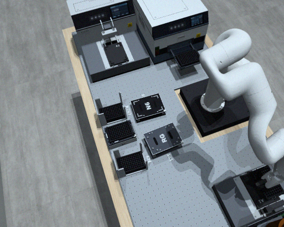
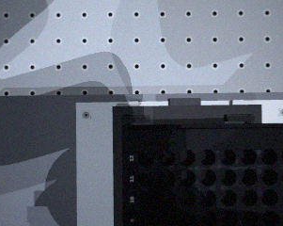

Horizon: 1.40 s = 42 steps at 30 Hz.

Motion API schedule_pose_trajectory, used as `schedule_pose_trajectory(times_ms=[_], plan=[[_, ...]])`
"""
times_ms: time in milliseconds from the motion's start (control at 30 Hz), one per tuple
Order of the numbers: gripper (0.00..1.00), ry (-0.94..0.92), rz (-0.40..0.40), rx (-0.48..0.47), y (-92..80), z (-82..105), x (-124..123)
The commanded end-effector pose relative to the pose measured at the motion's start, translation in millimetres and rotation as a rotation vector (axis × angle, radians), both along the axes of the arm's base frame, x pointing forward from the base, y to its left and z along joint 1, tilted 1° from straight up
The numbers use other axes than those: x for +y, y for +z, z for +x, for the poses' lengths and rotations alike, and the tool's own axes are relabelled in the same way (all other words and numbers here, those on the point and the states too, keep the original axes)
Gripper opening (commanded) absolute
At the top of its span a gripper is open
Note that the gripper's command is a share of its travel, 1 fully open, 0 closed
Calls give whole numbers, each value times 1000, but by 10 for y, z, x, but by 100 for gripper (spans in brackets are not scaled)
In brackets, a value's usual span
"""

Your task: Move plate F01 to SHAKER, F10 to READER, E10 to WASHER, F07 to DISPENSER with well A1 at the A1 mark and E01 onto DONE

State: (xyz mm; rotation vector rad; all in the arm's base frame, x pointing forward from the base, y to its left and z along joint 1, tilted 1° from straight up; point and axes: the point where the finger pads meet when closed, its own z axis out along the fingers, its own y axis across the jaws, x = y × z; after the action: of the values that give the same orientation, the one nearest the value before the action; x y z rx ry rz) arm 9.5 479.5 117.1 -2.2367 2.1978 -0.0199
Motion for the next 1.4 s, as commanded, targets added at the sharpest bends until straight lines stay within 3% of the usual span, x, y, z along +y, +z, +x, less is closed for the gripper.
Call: schedule_pose_trajectory(times_ms=[0, 1367], plan=[[0, 0, 5, -1, -19, -1, 18], [0, 0, 5, -1, -464, 5, 17]])
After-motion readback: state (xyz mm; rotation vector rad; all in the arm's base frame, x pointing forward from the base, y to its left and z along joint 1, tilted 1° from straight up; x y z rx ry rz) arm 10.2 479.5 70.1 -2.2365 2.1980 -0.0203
